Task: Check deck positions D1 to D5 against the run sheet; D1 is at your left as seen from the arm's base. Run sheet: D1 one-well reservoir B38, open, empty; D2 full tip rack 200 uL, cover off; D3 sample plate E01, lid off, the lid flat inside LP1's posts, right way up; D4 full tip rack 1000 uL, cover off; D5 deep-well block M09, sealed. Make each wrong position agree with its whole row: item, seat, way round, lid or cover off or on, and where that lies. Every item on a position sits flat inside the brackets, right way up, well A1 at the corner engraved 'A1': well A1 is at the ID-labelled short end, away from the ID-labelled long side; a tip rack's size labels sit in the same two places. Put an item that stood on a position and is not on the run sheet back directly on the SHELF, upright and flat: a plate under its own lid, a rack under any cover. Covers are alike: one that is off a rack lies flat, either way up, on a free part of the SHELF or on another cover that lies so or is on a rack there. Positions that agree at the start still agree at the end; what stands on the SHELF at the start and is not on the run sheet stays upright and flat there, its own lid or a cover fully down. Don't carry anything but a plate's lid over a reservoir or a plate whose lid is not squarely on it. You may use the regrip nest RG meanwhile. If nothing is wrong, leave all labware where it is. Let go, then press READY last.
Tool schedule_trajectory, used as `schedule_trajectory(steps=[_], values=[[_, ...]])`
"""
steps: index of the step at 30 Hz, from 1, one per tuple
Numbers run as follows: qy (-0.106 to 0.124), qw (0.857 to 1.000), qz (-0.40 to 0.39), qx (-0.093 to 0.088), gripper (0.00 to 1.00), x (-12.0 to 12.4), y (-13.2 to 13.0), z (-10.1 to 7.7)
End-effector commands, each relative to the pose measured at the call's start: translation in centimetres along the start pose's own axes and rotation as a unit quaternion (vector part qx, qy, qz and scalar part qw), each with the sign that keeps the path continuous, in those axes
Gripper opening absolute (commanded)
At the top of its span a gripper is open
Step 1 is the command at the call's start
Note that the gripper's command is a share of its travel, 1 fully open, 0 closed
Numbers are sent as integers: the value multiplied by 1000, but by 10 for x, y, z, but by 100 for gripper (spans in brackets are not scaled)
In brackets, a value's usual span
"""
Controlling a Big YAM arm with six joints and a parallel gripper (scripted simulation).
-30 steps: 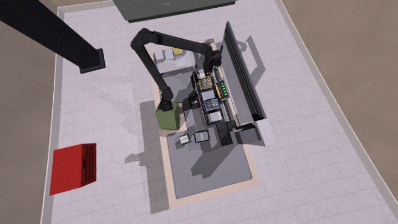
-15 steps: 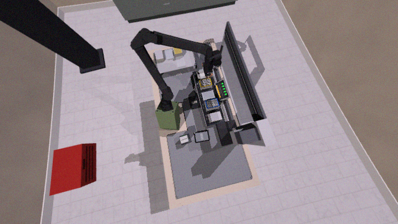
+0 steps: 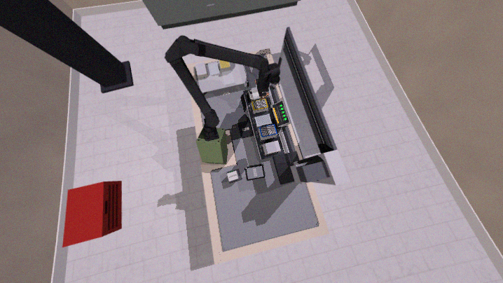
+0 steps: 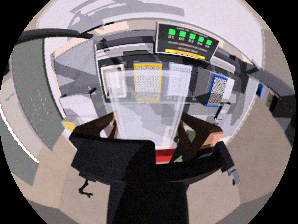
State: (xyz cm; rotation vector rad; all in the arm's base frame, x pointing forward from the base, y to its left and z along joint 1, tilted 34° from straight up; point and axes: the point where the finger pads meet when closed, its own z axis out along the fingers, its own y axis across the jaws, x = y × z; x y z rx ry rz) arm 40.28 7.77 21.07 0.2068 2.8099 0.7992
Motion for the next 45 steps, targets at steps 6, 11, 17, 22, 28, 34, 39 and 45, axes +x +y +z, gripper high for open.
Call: schedule_trajectory(steps=[6, 11, 17, 22, 28, 34, 39, 45], values=[[-27, 1000, -10, -4, 0, -10, 6, -25], [-27, 1000, -10, -4, 0, -10, 6, -25], [-27, 1000, -10, -4, 0, -10, 6, -25], [-15, 1000, -1, -3, 0, 10, 4, -14], [-18, 1000, -10, -4, 0, 38, 9, -11], [-15, 1000, -7, -4, 0, 60, 8, -10], [-8, 1000, -4, -2, 0, 88, 7, -9], [-7, 1000, -3, -2, 0, 118, 6, -8]])
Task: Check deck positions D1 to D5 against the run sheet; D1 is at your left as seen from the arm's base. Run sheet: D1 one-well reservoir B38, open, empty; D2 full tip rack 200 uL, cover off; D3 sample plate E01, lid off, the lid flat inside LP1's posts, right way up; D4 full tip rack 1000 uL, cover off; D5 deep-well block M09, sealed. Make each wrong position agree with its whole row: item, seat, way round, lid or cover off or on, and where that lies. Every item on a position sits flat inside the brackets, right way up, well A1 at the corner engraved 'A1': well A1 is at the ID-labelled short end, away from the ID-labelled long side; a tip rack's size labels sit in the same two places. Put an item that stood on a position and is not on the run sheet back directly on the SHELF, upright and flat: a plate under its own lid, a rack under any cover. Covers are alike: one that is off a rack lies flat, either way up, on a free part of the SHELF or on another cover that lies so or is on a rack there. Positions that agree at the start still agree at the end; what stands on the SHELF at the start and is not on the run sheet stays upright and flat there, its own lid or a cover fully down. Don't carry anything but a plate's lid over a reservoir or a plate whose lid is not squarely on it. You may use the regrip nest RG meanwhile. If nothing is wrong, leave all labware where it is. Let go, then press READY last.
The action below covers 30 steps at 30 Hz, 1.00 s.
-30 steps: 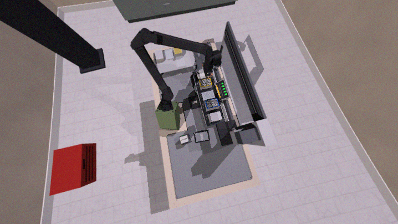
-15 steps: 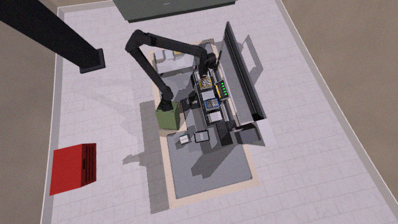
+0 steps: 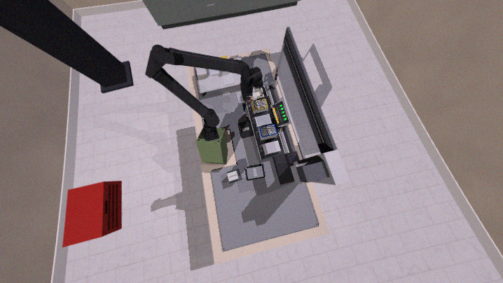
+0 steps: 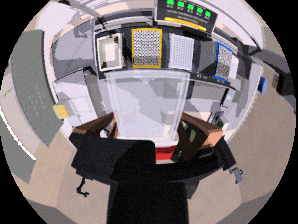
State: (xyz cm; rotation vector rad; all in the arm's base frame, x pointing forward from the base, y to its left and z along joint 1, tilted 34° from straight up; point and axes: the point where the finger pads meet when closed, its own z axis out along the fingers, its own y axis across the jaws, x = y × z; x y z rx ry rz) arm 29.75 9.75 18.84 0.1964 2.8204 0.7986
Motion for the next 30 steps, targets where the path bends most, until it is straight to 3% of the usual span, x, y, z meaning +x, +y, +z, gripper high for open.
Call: schedule_trajectory(steps=[1, 12, 14, 16, 17, 19, 20, 24, 30], values=[[-12, 1000, 0, -3, 0, 9, 10, -11], [-11, 1000, 0, -3, 0, 57, 9, -10], [-32, 999, -12, -12, 0, 42, 24, -26], [-38, 999, -6, -11, 0, 37, 21, -26], [-21, 1000, -18, -4, 0, 44, 12, -14], [-21, 1000, -18, -4, 0, 44, 12, -14], [-10, 1000, -22, 0, 0, 52, 5, -6], [-24, 997, -69, -4, 0, 42, 14, -16], [-25, 991, -129, -3, 0, 42, 14, -16]])
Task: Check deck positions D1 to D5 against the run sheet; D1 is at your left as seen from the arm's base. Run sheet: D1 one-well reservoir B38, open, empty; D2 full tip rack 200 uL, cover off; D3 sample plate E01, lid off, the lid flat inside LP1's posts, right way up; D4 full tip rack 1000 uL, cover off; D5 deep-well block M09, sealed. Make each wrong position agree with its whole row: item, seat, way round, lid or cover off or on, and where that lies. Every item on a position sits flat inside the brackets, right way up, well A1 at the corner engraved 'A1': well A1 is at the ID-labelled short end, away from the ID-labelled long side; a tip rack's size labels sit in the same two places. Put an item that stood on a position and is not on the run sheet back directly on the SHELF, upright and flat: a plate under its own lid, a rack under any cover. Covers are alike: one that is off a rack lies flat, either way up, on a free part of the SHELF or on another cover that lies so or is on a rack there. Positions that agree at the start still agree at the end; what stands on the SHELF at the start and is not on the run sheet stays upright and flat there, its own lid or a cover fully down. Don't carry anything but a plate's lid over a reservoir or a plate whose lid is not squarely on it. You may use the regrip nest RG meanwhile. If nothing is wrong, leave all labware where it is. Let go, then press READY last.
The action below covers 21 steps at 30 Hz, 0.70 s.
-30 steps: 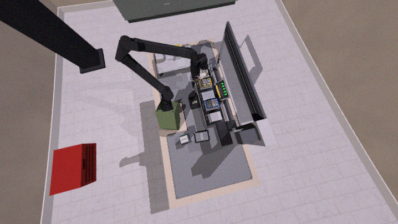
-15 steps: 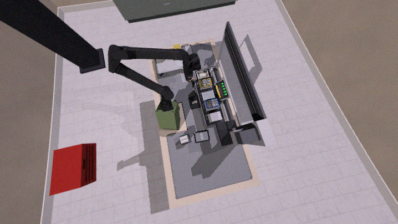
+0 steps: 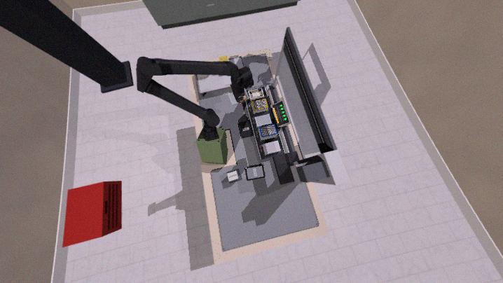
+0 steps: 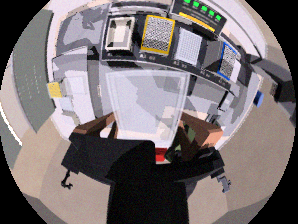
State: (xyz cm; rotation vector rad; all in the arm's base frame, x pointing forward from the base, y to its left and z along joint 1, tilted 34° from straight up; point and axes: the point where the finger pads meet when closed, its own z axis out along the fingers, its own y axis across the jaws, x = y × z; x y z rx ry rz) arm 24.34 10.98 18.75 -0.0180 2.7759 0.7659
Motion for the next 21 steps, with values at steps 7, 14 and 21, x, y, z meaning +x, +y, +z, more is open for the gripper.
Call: schedule_trajectory(steps=[7, 14, 21], values=[[-16, 995, -101, 1, 0, -14, 6, -10], [-16, 985, -171, 2, 0, -14, 6, -10], [-16, 971, -239, 3, 0, -14, 6, -10]])
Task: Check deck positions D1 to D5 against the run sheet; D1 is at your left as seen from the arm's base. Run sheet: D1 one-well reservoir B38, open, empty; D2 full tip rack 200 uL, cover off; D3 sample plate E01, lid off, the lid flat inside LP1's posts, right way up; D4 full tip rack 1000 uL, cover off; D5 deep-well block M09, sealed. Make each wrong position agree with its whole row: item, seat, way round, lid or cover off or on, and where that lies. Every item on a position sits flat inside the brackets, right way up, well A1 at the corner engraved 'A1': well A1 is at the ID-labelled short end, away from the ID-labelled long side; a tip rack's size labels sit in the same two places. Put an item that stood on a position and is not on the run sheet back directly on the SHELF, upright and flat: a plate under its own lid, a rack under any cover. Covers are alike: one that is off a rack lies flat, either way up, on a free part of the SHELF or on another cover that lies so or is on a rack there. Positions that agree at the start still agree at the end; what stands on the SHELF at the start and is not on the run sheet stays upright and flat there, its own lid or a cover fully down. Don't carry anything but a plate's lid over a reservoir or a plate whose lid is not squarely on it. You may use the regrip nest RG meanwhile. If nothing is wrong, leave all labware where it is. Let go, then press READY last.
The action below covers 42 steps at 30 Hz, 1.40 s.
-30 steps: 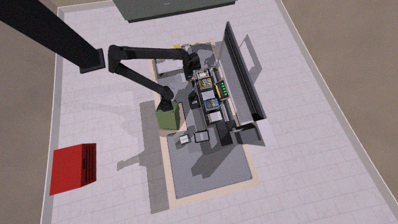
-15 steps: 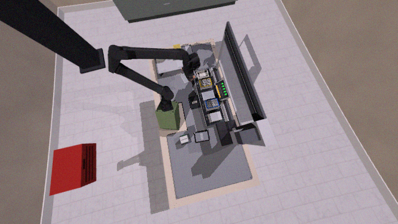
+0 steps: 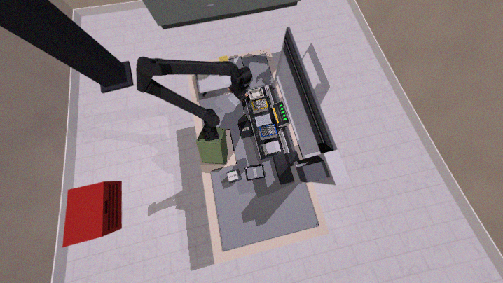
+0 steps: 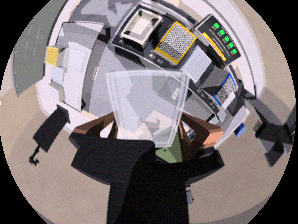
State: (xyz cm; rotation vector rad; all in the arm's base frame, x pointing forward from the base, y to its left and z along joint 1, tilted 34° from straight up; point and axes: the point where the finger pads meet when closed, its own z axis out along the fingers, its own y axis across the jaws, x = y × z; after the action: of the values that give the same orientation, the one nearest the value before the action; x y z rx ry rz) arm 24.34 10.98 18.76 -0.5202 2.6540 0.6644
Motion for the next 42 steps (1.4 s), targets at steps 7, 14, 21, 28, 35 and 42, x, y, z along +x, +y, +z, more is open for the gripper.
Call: schedule_trajectory(steps=[7, 14, 21, 28, 35, 42], values=[[-14, 994, -104, 7, 0, -15, 1, -10], [-14, 989, -150, 7, 0, -15, 1, -10], [-14, 980, -199, 8, 0, -15, 1, -10], [-13, 964, -267, 8, 0, -15, 1, -10], [-12, 946, -324, 9, 0, -15, 1, -10], [-12, 925, -380, 10, 0, -15, 1, -10]])
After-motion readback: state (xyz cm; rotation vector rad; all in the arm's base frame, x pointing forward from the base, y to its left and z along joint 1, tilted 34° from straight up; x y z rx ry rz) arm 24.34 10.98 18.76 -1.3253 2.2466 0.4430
